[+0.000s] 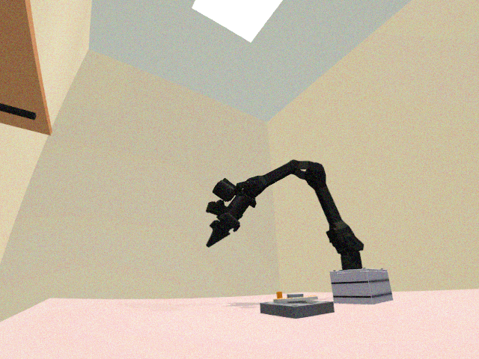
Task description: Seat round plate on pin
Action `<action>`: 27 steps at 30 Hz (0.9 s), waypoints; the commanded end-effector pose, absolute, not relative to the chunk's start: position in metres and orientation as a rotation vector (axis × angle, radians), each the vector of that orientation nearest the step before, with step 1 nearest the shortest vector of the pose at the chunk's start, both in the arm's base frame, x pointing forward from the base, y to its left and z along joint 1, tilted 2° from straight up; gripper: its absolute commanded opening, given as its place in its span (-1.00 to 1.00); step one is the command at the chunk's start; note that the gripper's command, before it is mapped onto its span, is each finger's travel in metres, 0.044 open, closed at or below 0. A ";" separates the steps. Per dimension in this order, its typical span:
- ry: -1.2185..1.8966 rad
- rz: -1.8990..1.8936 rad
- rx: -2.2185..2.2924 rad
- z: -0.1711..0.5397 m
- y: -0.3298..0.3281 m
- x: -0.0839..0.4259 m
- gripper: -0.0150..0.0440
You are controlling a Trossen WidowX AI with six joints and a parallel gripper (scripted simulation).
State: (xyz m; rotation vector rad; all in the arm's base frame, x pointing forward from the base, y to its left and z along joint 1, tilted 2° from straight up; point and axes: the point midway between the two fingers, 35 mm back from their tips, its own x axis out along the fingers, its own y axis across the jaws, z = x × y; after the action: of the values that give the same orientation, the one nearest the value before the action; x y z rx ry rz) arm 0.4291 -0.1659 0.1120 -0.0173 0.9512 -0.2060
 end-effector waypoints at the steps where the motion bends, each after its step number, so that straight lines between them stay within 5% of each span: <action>1: 1.102 -0.131 -0.007 0.082 -0.120 0.404 -0.49; 10: 1.562 0.072 -0.072 0.026 -0.009 0.295 -0.49; 27: 1.576 0.076 -0.076 -0.023 -0.007 0.293 -0.49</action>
State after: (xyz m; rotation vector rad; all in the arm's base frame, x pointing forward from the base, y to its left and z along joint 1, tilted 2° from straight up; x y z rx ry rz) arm 0.2931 -0.0065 -0.0194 -0.0732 1.5785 0.0834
